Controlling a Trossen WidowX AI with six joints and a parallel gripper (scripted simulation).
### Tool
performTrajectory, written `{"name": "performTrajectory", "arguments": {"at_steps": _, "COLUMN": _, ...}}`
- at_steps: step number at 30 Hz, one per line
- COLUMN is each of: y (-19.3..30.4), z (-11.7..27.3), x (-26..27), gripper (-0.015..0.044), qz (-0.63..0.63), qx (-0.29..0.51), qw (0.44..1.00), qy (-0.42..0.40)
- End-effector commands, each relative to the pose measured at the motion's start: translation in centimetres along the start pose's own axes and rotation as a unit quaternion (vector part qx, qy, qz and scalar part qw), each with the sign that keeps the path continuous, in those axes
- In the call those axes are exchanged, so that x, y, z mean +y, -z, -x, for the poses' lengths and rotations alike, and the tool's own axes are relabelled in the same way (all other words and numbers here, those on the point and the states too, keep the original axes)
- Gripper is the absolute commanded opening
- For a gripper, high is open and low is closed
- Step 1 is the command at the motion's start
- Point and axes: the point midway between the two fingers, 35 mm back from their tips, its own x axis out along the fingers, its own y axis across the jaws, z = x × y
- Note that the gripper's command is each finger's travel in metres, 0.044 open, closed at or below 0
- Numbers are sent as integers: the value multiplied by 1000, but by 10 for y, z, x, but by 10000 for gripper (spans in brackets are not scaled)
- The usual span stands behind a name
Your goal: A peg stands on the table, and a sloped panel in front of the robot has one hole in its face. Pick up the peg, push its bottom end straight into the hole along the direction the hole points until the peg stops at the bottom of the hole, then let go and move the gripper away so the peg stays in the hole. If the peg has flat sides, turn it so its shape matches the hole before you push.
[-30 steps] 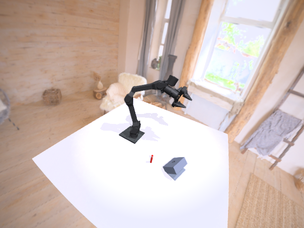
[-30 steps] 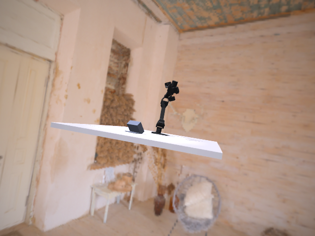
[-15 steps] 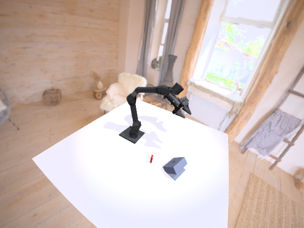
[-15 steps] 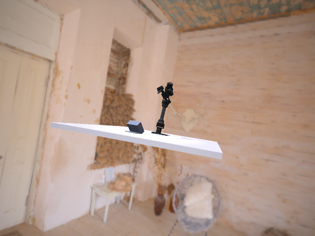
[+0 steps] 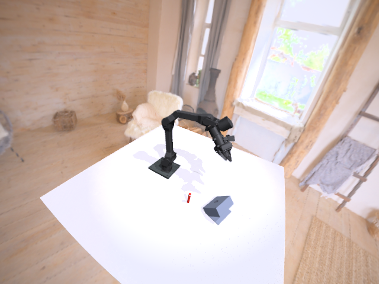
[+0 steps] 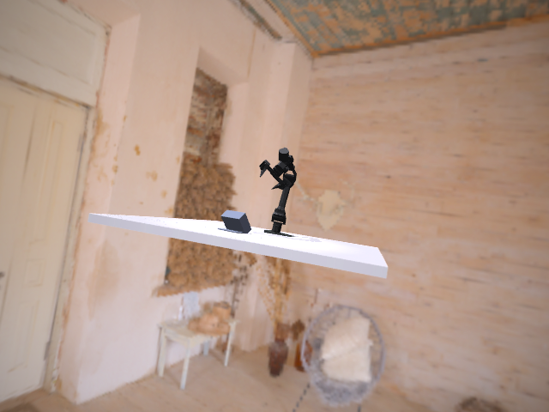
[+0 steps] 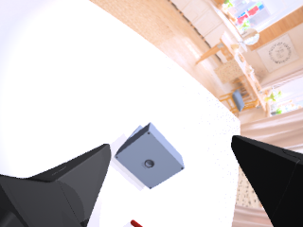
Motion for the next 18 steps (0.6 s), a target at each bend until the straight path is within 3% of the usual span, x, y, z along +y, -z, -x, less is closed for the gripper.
{"name": "performTrajectory", "arguments": {"at_steps": 1, "y": 22, "z": -17, "x": 0, "gripper": 440, "qz": -45, "qx": 39, "qw": 998, "qy": -19}}
{"name": "performTrajectory", "arguments": {"at_steps": 18, "y": 99, "z": -59, "x": -7, "gripper": 440, "qz": -219, "qx": 171, "qw": 959, "qy": -63}}
